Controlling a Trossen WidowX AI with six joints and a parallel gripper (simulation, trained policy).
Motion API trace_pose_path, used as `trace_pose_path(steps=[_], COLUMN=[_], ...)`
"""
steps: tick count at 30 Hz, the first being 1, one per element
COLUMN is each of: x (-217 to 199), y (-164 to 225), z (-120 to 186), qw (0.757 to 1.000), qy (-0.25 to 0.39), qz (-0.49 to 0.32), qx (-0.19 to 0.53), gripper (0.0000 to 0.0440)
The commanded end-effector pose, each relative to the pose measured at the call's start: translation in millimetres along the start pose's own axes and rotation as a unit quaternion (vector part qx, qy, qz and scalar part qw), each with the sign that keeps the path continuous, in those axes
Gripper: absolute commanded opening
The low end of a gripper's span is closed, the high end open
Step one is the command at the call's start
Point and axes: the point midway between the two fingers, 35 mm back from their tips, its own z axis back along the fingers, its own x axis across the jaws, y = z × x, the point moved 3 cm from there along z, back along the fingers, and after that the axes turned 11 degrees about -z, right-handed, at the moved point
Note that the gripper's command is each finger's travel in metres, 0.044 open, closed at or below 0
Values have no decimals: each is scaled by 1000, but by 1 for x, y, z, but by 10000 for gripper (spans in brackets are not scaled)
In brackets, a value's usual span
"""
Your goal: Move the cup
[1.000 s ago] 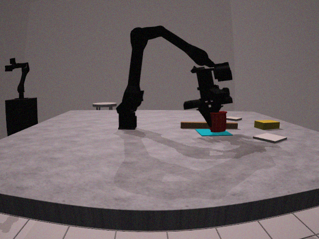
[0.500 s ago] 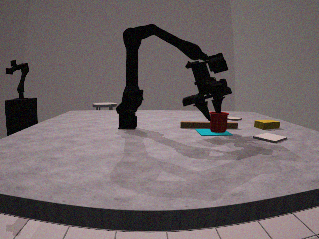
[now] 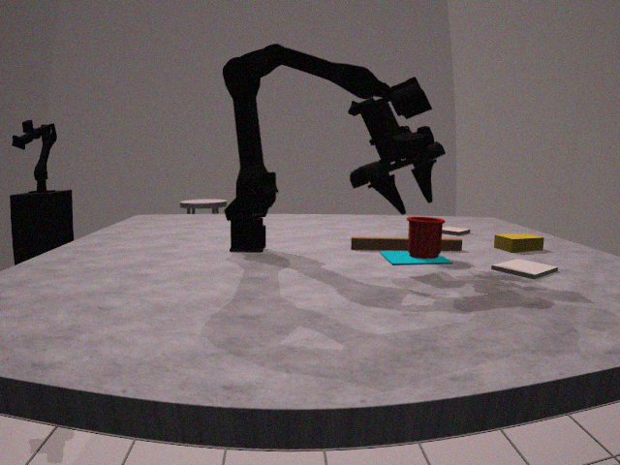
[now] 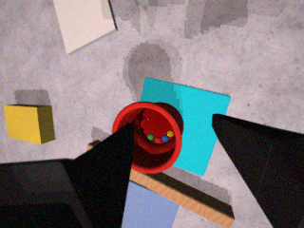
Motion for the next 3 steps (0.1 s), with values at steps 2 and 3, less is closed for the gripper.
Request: trace_pose_path(steps=[2,3], x=[5,6], y=[-9,-10], z=[16,19], qw=[1000,1000], qy=[-19,-21], qz=[0,-2], qx=[-10,-12], gripper=[372,393])
